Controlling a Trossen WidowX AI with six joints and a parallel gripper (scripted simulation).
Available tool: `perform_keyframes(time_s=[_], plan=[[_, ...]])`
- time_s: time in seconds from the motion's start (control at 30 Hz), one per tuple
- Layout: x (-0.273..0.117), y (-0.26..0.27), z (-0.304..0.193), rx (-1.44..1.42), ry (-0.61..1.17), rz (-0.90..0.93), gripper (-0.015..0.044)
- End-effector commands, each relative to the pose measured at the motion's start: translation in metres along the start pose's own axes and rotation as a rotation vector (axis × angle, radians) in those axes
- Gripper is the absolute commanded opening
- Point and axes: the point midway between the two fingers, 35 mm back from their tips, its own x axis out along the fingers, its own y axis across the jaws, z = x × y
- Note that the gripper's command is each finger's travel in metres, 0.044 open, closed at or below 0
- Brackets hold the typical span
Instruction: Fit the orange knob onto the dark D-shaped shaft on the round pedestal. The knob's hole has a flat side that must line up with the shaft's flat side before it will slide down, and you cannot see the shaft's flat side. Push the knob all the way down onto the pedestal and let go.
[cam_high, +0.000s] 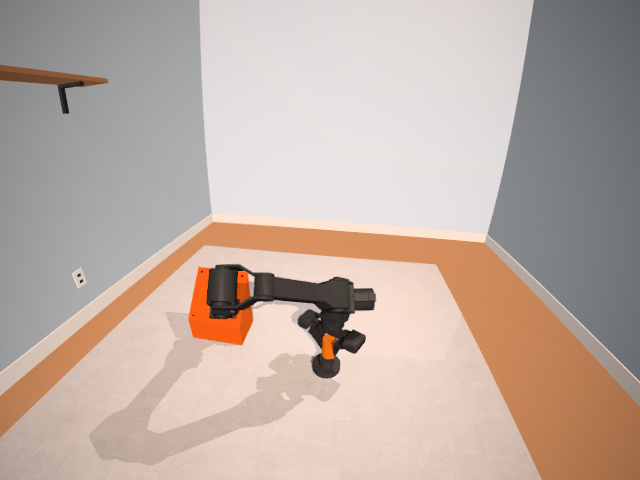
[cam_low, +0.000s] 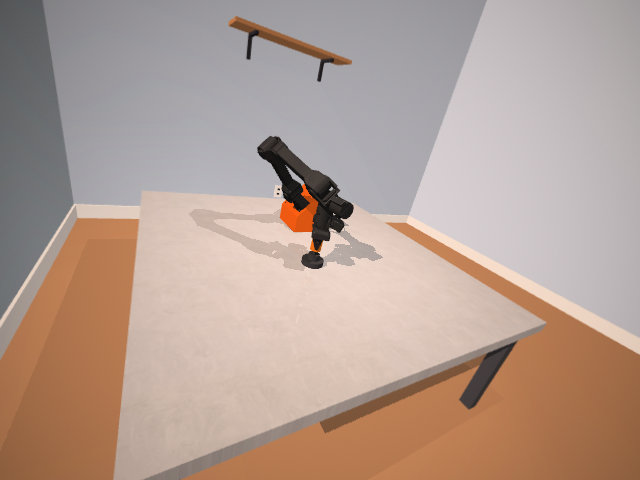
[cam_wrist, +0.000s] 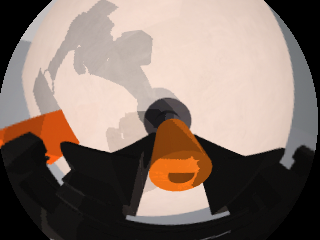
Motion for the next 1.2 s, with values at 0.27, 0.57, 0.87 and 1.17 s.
perform_keyframes(time_s=[0.27, 0.57, 0.87, 1.17], plan=[[-0.0002, -0.0008, 0.001, -0.001, -0.006, -0.005, 0.0], [0.0008, 0.0022, 0.0006, -0.001, -0.006, -0.005, 0.0], [0.0034, 0.0059, -0.0002, -0.001, -0.006, -0.005, 0.0], [-0.0019, 0.0068, -0.0008, -0.001, -0.006, -0.005, 0.0]])
